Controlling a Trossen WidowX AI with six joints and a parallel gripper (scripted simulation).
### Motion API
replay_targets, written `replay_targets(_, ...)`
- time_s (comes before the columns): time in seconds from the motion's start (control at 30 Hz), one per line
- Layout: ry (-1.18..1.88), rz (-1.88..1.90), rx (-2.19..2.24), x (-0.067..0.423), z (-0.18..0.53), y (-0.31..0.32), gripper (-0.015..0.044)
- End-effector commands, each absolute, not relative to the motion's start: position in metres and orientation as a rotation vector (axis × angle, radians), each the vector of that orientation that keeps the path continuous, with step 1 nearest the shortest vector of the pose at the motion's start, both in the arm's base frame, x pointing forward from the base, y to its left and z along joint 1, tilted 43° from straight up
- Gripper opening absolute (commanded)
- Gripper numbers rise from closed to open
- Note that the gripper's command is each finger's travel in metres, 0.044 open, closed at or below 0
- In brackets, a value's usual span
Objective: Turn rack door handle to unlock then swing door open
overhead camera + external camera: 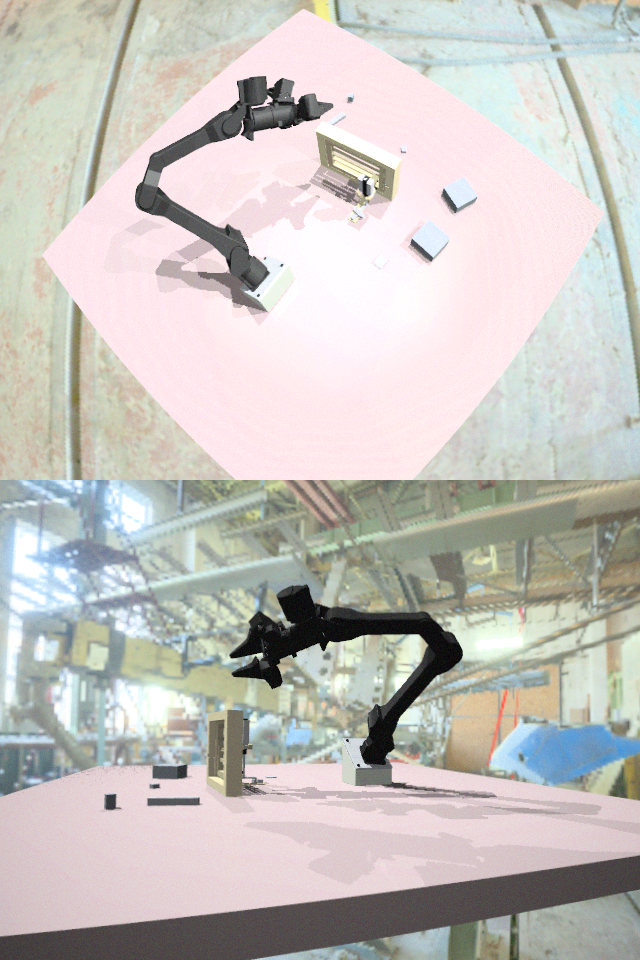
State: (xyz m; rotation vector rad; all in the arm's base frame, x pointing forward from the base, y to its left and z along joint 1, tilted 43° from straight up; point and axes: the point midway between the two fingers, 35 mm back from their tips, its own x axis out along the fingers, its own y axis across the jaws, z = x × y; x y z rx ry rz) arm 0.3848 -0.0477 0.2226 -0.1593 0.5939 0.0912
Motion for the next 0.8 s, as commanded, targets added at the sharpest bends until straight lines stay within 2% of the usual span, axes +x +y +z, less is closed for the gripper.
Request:
replay_targets(0.0, 0.677, 0.127, -0.162, 0.389, 0.207, -0.054, 0.0293)
replay_targets(0.77, 1.091, 0.345, -0.051, 0.391, 0.129, -0.089, 0.0293)
